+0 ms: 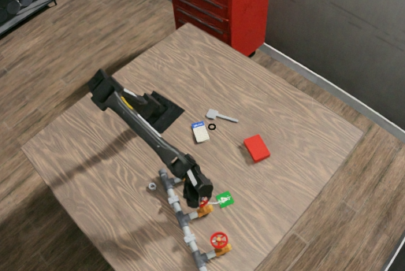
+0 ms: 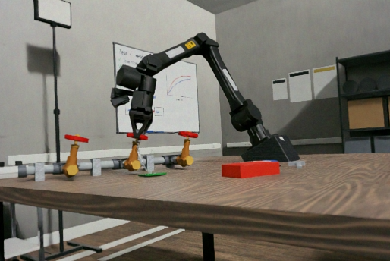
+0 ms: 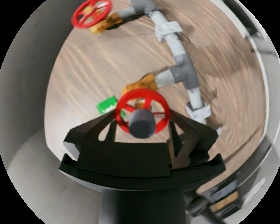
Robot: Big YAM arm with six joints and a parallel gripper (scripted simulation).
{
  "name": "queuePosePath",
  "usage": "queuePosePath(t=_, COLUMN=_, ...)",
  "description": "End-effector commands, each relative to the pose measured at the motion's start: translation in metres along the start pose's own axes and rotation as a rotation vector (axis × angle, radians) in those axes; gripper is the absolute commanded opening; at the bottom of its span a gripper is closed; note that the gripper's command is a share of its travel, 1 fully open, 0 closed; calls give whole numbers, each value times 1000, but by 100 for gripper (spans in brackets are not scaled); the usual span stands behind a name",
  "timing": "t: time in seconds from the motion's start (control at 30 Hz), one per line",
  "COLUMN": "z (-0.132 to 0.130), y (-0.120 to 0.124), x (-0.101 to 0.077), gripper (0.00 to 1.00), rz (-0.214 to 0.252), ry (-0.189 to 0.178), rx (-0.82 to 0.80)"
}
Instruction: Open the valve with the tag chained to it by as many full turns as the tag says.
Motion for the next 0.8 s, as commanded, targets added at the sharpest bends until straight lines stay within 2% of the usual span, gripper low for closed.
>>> queuePosePath(t=0.0, z=2, y=-14, x=-8, gripper=0, rz=-26, ry=-6, rx=-255)
queuePosePath(t=0.1, z=2, y=-14, x=-9, gripper=0, rz=-27, ry=-4, rx=-462)
queuePosePath(t=0.5, z=3, y=-15, x=-9, gripper=0, rz=-27, ry=4, rx=-1037)
queuePosePath(t=0.57, z=3, y=-15, x=-9, gripper=0, rz=-27, ry=4, rx=-1037)
queuePosePath(t=0.6, z=3, y=-15, x=-9, gripper=0, rz=-28, ry=6, rx=-1158)
queuePosePath(t=0.77, z=3, y=-13, x=-8, gripper=0, rz=-26, ry=10, rx=-1396)
Point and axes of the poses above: the point where the finger pads meet when closed, its own x axis out along the fingers, its own z axis across the jaws, y = z × x, the point moved 3 cm from there along -x, back along the fingers, and after that the axes turned 7 degrees about -x, right-handed, at the moved point
